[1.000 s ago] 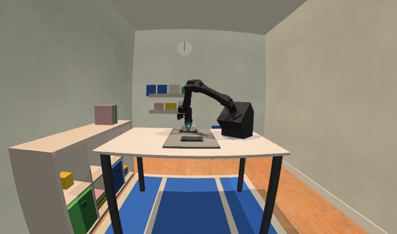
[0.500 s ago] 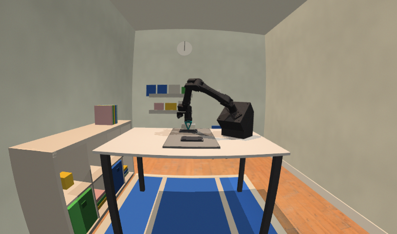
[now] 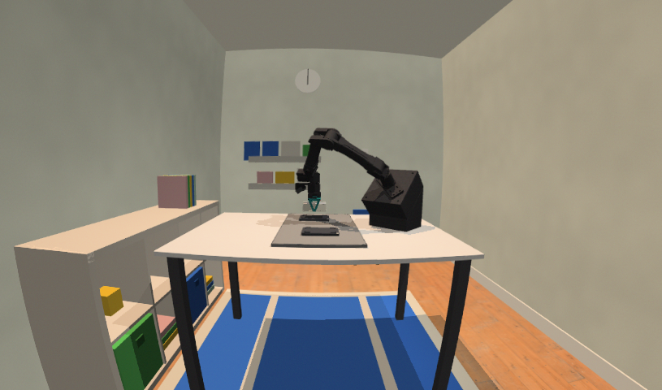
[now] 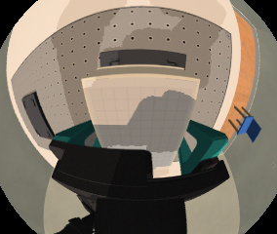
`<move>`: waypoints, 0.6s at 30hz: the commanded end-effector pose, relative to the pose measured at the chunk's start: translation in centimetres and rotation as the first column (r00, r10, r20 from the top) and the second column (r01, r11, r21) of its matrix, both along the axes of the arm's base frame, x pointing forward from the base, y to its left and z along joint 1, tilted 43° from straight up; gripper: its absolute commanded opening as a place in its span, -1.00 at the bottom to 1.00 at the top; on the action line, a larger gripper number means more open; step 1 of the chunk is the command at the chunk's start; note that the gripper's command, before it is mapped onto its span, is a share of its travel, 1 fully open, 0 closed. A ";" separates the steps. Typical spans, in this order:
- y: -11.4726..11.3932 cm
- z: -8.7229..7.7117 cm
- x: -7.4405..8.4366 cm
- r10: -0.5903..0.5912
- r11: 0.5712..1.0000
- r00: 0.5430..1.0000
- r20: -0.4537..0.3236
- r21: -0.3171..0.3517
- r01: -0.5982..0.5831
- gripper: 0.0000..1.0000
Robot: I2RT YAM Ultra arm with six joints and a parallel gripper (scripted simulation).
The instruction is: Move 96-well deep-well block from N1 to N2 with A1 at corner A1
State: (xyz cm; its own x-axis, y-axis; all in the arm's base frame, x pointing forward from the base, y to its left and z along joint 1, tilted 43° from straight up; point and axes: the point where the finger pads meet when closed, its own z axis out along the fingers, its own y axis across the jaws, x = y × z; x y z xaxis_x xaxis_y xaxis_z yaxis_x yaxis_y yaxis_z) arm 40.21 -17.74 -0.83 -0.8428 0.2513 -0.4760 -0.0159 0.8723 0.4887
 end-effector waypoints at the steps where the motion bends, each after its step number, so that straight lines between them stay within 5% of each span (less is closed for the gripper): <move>1: -1.0 0.9 -0.5 -0.017 1.000 1.000 0.007 -0.001 0.017 -1.00; 18: -2.1 2.7 -1.9 -0.017 1.000 1.000 0.007 -0.001 0.017 -1.00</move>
